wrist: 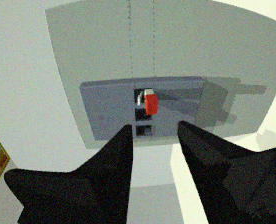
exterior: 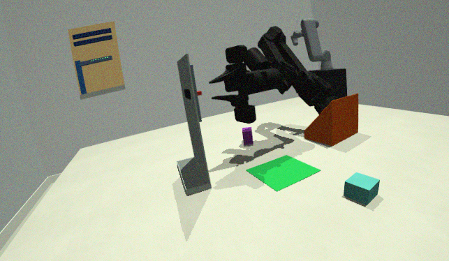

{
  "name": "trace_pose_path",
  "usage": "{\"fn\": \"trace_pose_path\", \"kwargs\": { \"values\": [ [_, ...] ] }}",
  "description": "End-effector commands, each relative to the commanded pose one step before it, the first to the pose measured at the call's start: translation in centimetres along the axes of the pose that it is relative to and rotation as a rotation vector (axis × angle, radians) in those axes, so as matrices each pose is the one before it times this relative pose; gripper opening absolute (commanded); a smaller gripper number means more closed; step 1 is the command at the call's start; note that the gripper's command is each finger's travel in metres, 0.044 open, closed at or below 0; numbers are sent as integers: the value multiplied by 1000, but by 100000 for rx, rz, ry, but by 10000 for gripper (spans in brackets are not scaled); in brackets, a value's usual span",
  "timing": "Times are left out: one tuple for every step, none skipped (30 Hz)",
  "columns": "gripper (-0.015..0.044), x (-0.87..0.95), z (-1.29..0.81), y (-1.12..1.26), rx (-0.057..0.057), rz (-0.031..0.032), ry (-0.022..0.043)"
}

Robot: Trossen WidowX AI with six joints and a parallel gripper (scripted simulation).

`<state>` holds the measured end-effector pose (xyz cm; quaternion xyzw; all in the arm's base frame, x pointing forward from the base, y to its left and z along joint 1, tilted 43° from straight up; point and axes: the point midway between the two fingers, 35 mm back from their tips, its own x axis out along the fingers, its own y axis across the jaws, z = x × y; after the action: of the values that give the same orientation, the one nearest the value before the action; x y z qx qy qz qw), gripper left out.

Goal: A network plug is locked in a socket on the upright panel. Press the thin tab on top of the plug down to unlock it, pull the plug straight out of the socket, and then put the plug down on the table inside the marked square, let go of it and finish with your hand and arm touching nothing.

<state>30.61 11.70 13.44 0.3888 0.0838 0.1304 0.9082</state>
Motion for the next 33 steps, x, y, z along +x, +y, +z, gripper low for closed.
{"fn": "trace_pose_path", "kwargs": {
  "values": [
    [156,953,275,192,513,553,-49],
    [156,157,46,0,11,8,-20],
    [156,156,45,0,6,13,-14],
    [156,156,44,0,4,16,-10],
    [156,156,44,-2,4,16,-10],
    [156,156,43,-2,1,19,-6],
    [156,156,42,-2,-2,22,-1],
    [156,156,41,-3,-4,24,2],
    [156,156,41,-4,-4,25,2],
    [156,156,39,-3,-12,33,14],
    [156,156,39,-4,-12,33,14],
    [156,156,39,-6,-12,33,14],
    [156,156,39,-7,-12,33,14],
    [156,156,39,-8,-12,33,14],
    [156,156,39,-9,-12,33,14],
    [156,156,39,-10,-12,33,14],
    [156,128,32,-9,-10,27,11],
    [156,77,19,-6,-6,16,7],
    [156,26,6,-2,-2,5,2],
    [156,0,0,0,0,0,0],
    [156,0,0,0,0,0,0],
    [149,0,0,0,0,0,0],
    [143,0,0,0,0,0,0],
    [136,0,0,0,0,0,0],
    [129,0,0,0,0,0,0],
    [123,0,0,0,0,0,0],
    [116,0,0,0,0,0,0],
    [109,0,0,0,0,0,0],
    [103,0,0,0,0,0,0],
    [96,0,0,0,0,0,0],
    [89,0,0,0,0,0,0],
    [83,0,0,0,0,0,0],
    [76,0,0,0,0,0,0]
  ]
}}
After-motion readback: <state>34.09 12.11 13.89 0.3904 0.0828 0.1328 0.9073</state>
